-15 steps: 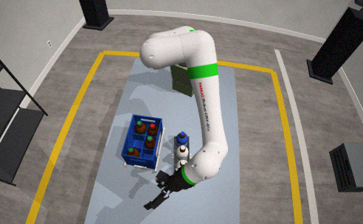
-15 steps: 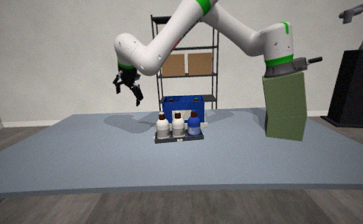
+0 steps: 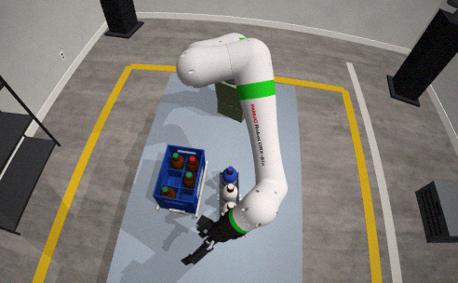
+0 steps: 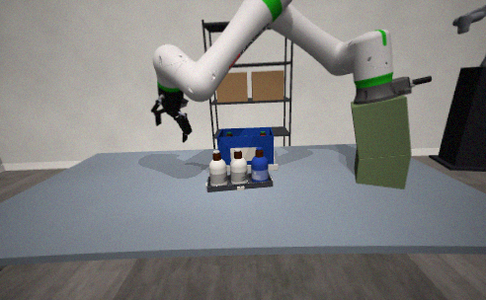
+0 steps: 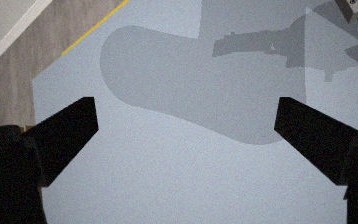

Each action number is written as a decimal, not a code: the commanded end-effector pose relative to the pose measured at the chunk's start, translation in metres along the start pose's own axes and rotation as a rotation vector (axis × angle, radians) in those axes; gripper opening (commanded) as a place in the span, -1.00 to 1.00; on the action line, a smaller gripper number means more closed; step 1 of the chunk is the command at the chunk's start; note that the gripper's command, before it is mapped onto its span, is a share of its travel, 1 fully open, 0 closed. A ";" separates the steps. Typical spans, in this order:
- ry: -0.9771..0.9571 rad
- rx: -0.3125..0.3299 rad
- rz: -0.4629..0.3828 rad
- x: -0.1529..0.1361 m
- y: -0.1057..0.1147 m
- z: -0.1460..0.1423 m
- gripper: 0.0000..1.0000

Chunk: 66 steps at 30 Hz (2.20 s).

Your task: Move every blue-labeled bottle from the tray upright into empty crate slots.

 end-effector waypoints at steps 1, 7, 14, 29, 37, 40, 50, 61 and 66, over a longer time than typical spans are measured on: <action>-0.001 0.002 -0.001 0.001 0.001 -0.002 1.00; 0.007 -0.002 0.001 0.004 0.002 -0.002 1.00; 0.101 -0.049 0.013 0.037 0.010 -0.004 1.00; 0.440 -0.220 -0.038 0.136 0.046 0.008 1.00; 0.608 -0.288 -0.113 0.174 0.066 0.020 1.00; 0.673 -0.309 -0.149 0.187 0.075 0.025 1.00; 0.893 -0.352 -0.295 0.225 0.105 0.046 1.00; 1.126 -0.342 -0.478 0.255 0.141 0.068 1.00; 1.236 -0.315 -0.570 0.266 0.159 0.079 1.00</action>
Point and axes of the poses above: the point where the finger pads meet when closed, its own y axis back along the fingers, its own z axis across the jaws, x = y × z, the point moved 8 cm from there along y, back along the fingers, and after that the axes turned 10 degrees about y, right-handed, at the moved point
